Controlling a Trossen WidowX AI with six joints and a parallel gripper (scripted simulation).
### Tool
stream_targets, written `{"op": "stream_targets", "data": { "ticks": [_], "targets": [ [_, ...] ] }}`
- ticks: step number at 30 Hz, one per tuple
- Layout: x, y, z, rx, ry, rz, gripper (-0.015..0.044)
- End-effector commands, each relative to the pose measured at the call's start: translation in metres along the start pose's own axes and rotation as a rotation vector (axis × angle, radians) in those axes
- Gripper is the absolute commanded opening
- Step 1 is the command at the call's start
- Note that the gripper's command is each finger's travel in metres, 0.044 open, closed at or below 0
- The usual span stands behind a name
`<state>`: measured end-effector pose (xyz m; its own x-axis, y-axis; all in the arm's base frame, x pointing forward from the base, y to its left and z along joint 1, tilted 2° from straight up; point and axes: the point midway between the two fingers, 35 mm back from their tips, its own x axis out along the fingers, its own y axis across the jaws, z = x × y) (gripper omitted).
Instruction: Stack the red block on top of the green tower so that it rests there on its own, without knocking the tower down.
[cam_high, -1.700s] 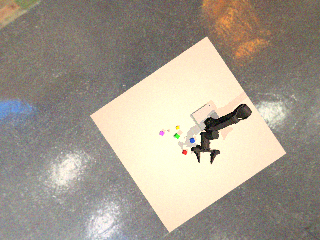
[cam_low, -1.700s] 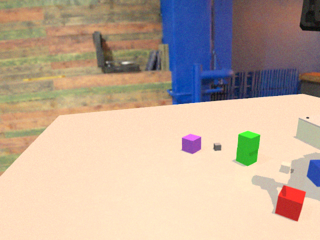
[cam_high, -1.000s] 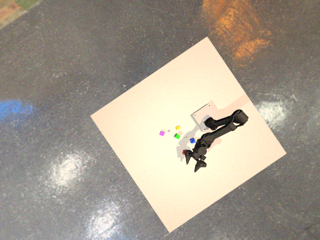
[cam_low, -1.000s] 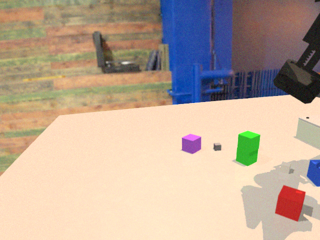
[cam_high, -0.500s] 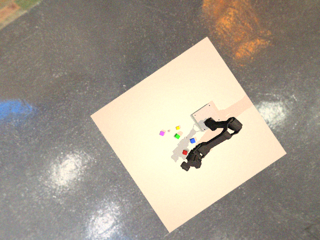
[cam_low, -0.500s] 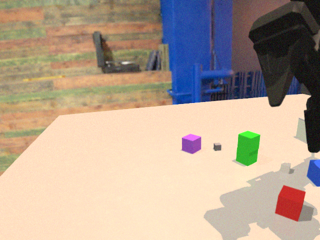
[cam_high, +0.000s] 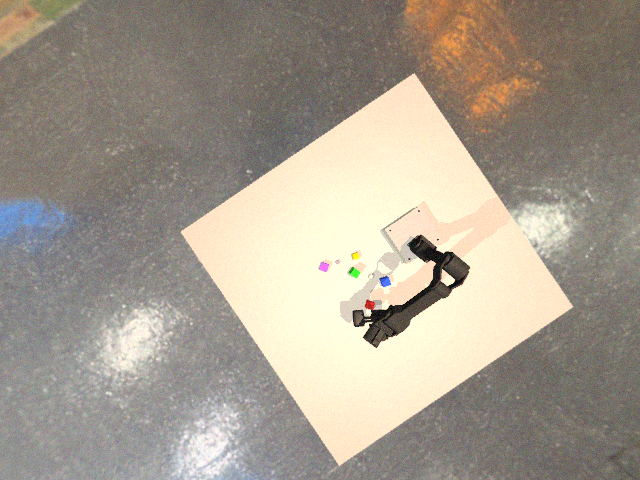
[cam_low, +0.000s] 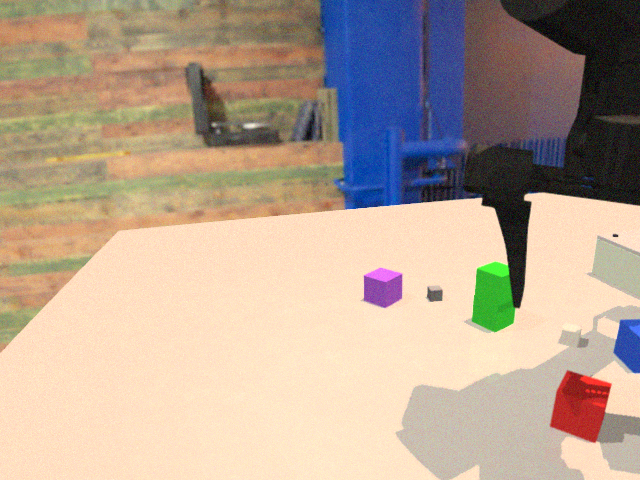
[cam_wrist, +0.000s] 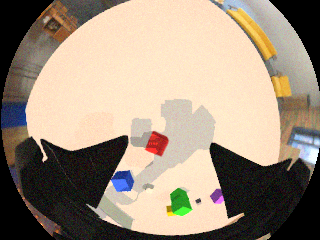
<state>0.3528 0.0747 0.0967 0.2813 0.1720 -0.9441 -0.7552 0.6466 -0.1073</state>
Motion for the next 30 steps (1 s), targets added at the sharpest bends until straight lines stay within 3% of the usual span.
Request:
{"op": "stream_targets", "data": {
  "ticks": [1, 6, 15, 23, 30],
  "targets": [
    [0.0, 0.003, -0.009, 0.2, 0.148, 0.04, 0.044],
    [-0.002, 0.008, -0.017, 0.351, 0.274, 0.053, 0.044],
    [0.001, 0.008, -0.018, 0.351, 0.274, 0.054, 0.044],
    [0.043, 0.013, -0.03, 0.351, 0.274, 0.054, 0.044],
    [0.045, 0.014, -0.031, 0.351, 0.274, 0.054, 0.044]
  ]
}}
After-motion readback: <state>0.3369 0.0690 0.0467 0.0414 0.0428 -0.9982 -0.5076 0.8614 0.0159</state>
